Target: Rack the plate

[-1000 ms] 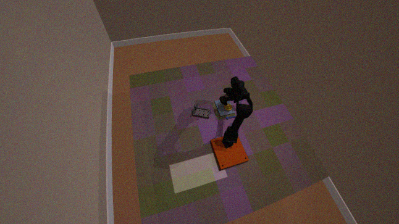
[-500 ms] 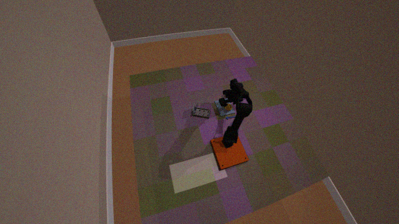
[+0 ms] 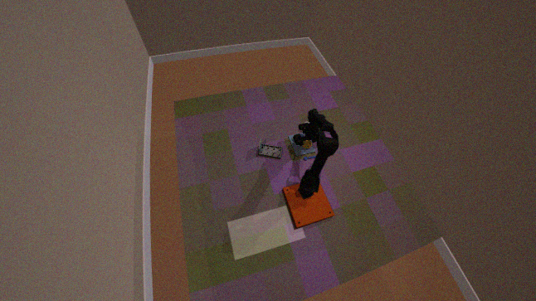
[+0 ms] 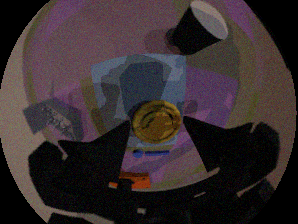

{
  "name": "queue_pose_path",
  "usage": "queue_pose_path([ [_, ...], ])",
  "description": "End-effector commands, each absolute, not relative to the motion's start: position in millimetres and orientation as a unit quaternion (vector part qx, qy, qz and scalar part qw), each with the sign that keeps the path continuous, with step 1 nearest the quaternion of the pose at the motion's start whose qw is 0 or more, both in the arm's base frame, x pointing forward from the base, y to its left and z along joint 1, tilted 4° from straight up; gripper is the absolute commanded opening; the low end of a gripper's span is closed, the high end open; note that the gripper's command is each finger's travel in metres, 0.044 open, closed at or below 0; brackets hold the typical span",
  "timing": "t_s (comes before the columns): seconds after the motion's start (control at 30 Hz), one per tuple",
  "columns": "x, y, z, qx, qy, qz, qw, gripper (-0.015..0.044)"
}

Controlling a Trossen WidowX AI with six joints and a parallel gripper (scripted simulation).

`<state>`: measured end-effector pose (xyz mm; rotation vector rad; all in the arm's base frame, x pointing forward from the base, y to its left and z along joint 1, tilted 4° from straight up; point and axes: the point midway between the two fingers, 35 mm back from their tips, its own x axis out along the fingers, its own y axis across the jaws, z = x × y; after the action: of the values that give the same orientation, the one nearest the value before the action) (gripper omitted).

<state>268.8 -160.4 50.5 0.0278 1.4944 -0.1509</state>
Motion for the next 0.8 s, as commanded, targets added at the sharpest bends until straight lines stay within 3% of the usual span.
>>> queue_pose_path([
  [0.0, 267.3, -158.7, 46.2, 0.014, 0.682, -0.065, 0.729, 0.038],
  [0.17, 267.3, -158.7, 46.2, 0.014, 0.682, -0.065, 0.729, 0.0379],
  [0.53, 267.3, -158.7, 46.2, 0.014, 0.682, -0.065, 0.729, 0.0306],
  [0.77, 271.4, -160.2, 65.4, 0.014, 0.681, -0.065, 0.729, 0.0122],
])
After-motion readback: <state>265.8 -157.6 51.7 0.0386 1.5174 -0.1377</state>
